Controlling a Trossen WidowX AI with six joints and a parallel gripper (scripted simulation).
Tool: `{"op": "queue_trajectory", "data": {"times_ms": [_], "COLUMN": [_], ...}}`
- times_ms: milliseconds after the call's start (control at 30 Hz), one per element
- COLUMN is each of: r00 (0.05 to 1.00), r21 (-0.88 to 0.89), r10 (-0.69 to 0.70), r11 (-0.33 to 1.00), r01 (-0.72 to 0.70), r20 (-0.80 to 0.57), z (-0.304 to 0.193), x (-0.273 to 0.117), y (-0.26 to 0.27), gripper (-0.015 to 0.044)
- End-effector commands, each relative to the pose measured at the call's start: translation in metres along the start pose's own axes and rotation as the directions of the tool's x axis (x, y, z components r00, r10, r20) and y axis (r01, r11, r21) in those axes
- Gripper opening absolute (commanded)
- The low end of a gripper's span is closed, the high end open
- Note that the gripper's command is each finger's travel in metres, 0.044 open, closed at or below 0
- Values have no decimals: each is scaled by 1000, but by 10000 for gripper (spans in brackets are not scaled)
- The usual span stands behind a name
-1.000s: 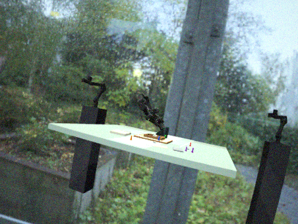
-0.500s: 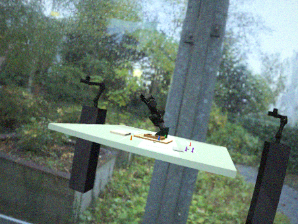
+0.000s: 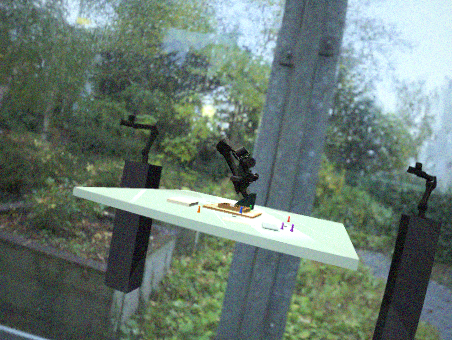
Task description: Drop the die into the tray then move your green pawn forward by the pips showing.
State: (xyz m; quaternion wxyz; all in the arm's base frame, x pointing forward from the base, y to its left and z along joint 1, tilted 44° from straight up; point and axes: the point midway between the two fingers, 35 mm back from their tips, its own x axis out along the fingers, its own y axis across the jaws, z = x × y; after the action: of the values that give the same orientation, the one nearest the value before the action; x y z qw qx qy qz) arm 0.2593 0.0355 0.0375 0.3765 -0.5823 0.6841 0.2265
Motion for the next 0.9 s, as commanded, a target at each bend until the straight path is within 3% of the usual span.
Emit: {"op": "queue_trajectory", "data": {"times_ms": [0,33,267,467,867], "r00": [1000,1000,999,997,997], "r21": [281,352,778,938,943], "r10": [-1,-3,-22,-38,-39], "r11": [960,936,626,338,326], "r01": [4,8,45,71,72], "r20": [-11,-14,-40,-62,-62], "z": [16,19,31,30,29], "x": [7,9,24,34,34], "y": [30,37,84,107,107], "gripper": [230,204,200,200,200]}}
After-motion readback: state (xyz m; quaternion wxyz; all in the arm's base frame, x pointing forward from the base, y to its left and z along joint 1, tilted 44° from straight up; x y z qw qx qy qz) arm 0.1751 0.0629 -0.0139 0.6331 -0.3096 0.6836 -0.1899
